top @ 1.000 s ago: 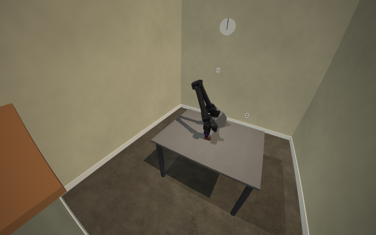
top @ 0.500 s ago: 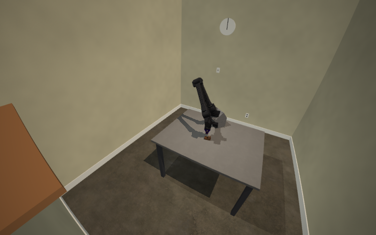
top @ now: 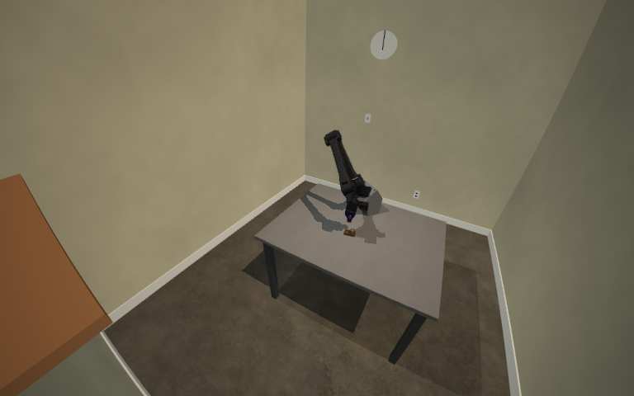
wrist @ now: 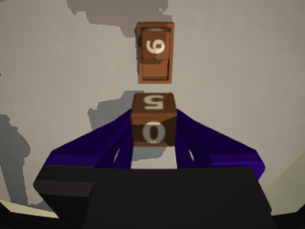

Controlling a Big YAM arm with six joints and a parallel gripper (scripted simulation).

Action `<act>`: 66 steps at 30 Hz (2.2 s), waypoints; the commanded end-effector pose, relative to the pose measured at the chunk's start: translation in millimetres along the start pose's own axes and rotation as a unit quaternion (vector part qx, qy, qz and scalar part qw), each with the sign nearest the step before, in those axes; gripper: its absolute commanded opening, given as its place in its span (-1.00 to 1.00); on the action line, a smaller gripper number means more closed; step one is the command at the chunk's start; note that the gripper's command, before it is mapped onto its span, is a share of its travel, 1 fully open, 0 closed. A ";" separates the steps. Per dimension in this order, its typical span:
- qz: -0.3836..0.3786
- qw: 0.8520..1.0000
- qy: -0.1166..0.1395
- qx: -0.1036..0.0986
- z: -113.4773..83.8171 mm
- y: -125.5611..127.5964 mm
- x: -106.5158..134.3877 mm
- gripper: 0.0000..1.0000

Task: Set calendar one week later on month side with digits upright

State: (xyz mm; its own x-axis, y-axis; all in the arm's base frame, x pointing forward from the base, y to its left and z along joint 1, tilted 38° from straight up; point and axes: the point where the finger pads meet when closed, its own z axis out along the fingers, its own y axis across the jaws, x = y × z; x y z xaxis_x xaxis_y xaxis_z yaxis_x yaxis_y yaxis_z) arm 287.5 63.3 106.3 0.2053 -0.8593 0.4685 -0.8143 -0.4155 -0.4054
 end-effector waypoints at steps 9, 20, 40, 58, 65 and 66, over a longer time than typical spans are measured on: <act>0.135 0.990 -0.006 0.027 -10.5 -27.1 21.0 -0.47; 0.271 0.962 -0.008 0.025 -8.1 -27.7 38.2 -0.47; 0.509 0.860 -0.011 0.023 -4.3 -26.3 71.1 -0.47; 0.693 0.720 -0.014 0.031 -5.3 -24.3 102.9 -0.47; 0.717 0.696 -0.014 0.023 -1.5 -23.8 101.2 -0.47; 0.718 0.696 -0.013 0.023 -1.4 -23.5 101.8 -0.47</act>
State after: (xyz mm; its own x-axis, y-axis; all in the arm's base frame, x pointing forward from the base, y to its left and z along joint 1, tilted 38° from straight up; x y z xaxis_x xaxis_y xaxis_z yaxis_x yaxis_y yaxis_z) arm 308.3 -19.2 137.7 -0.8089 -0.4472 -0.3817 -0.2388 0.8432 -0.4817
